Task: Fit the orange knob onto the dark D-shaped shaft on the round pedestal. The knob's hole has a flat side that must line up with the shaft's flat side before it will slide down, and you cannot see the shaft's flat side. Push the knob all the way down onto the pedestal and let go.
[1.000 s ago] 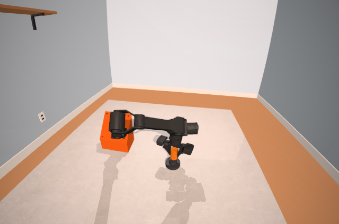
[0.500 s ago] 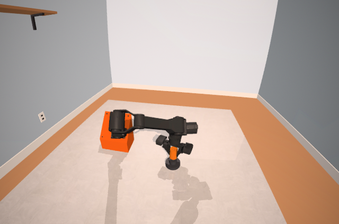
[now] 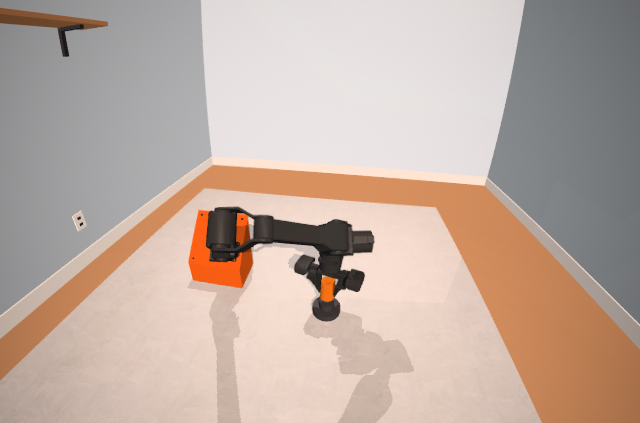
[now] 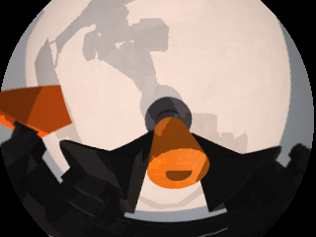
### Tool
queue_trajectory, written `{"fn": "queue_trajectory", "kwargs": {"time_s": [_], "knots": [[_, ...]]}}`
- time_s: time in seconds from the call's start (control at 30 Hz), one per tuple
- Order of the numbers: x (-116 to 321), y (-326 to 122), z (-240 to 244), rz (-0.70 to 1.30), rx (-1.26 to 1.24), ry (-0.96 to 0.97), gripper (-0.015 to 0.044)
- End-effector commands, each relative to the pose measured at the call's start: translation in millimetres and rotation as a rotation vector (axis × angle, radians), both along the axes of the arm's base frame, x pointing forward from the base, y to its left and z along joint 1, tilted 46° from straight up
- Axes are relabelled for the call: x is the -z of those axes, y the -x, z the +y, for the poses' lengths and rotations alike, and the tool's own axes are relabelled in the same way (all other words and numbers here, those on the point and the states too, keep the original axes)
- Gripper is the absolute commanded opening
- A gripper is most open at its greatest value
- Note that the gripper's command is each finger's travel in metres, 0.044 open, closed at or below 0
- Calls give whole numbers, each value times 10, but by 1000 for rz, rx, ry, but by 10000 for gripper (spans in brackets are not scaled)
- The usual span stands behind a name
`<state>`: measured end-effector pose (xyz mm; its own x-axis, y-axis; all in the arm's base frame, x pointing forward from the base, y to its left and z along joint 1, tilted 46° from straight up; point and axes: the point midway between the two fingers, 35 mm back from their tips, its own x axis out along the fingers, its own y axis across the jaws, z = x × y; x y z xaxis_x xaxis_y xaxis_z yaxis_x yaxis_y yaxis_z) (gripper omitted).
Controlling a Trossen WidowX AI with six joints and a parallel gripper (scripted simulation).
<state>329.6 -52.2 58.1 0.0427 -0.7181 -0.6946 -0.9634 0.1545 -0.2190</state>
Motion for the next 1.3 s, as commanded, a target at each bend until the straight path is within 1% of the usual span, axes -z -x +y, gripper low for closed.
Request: {"fn": "queue_trajectory", "kwargs": {"time_s": [0.0, 1.27], "knots": [[-32, -51, 21, -15, -1, -4, 0], [14, 12, -18, -15, -1, -4, 0]]}}
